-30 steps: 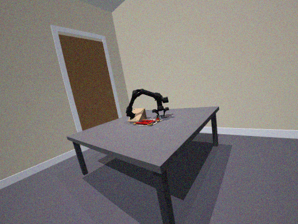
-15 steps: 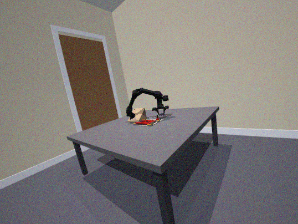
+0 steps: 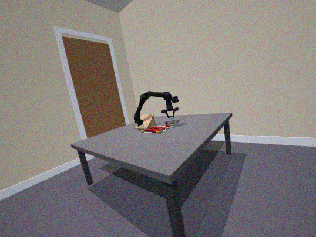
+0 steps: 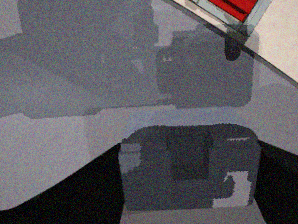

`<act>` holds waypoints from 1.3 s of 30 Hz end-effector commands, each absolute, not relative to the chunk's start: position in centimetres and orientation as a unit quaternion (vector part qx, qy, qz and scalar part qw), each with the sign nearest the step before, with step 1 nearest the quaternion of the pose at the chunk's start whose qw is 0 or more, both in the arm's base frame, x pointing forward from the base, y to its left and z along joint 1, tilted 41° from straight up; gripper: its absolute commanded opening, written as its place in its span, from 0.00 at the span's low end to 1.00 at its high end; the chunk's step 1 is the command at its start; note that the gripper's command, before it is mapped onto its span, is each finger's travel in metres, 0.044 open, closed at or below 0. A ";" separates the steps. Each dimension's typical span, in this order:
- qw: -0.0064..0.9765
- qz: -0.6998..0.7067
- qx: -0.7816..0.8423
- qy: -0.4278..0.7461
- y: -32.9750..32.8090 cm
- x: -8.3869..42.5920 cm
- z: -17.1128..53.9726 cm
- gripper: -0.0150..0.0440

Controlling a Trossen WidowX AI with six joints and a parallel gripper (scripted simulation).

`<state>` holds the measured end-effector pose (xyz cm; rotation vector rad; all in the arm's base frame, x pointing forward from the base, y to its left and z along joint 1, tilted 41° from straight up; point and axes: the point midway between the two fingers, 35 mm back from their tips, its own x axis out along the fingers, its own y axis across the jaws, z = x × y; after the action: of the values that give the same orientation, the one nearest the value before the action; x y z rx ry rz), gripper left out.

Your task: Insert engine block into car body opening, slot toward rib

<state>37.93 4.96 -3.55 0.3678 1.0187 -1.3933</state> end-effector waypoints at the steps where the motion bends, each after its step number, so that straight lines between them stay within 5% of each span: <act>1: 0.638 -0.607 0.167 0.443 6.2 38.3 -2.1 0.25; 39: 0.603 -0.596 0.208 0.487 7.8 38.4 -0.3 0.25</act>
<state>38.10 7.87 -0.82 0.4230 1.0796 -1.3946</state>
